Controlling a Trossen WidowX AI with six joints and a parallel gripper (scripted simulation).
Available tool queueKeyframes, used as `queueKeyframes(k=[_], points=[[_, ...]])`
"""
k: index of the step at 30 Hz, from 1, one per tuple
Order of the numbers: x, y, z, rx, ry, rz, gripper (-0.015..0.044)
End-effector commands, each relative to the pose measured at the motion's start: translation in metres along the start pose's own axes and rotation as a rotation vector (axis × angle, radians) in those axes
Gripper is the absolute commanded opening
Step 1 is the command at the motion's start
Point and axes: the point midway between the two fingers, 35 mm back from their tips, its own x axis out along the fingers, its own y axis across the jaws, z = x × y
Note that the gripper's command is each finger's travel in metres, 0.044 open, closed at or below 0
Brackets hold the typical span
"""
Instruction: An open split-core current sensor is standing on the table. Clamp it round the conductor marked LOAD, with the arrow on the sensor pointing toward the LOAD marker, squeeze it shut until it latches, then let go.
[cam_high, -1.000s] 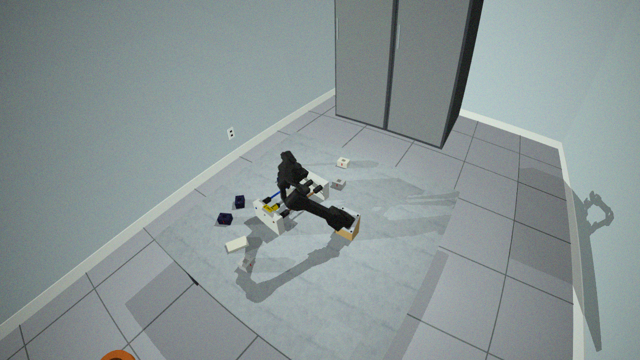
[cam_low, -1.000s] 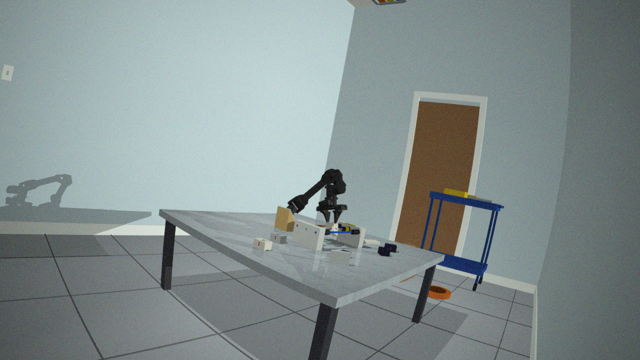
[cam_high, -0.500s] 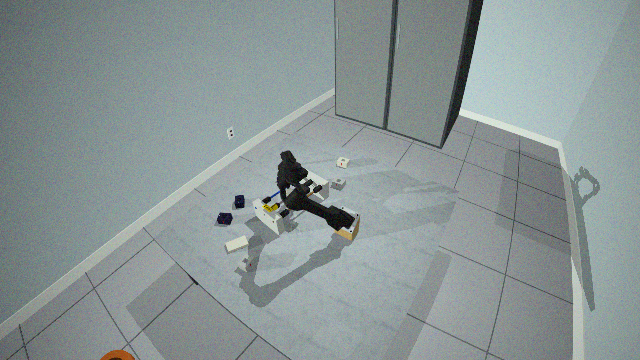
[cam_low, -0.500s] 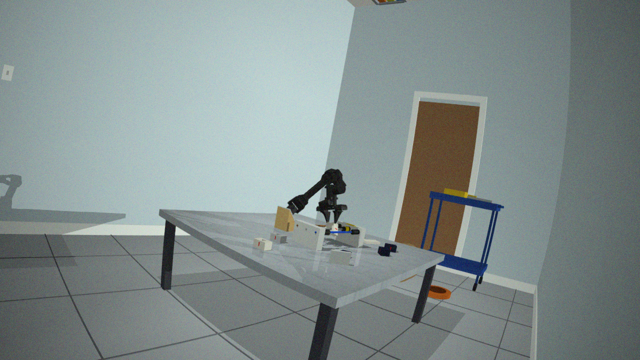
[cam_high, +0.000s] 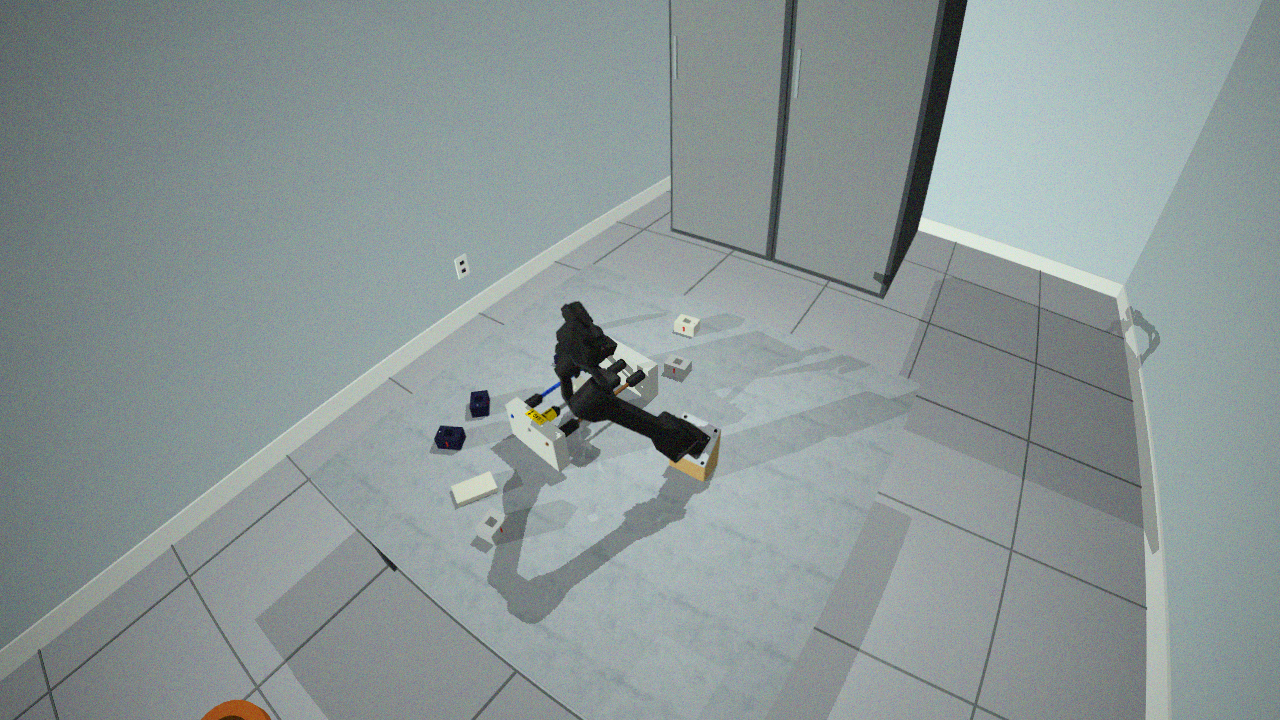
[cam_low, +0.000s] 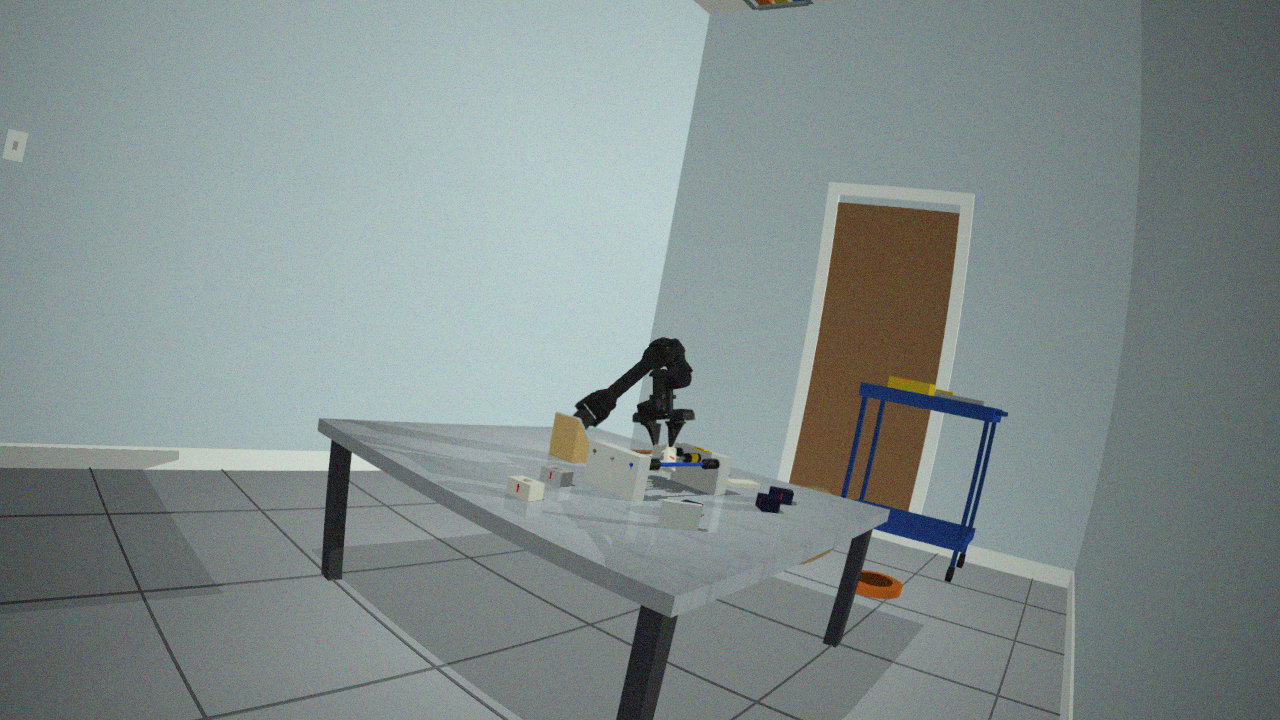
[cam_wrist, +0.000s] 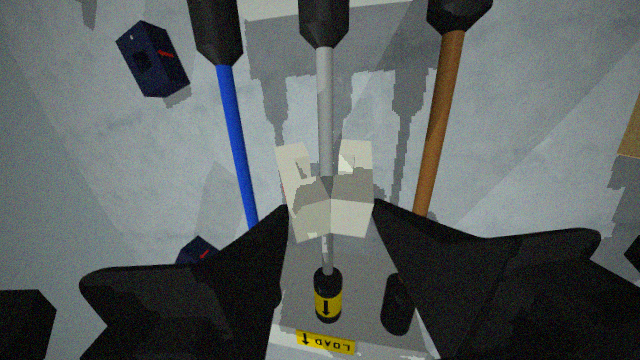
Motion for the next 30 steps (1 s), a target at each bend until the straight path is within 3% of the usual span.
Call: queueKeyframes(k=[1, 11, 29, 30], points=[[0.000, 0.000, 0.000, -0.002, 0.000, 0.000, 0.0000], [0.000, 0.001, 0.000, -0.001, -0.001, -0.019, 0.0000], [0.006, 0.014, -0.001, 0.003, 0.004, -0.241, 0.0000], [0.005, 0.012, 0.001, 0.012, 0.000, -0.207, 0.0026]])
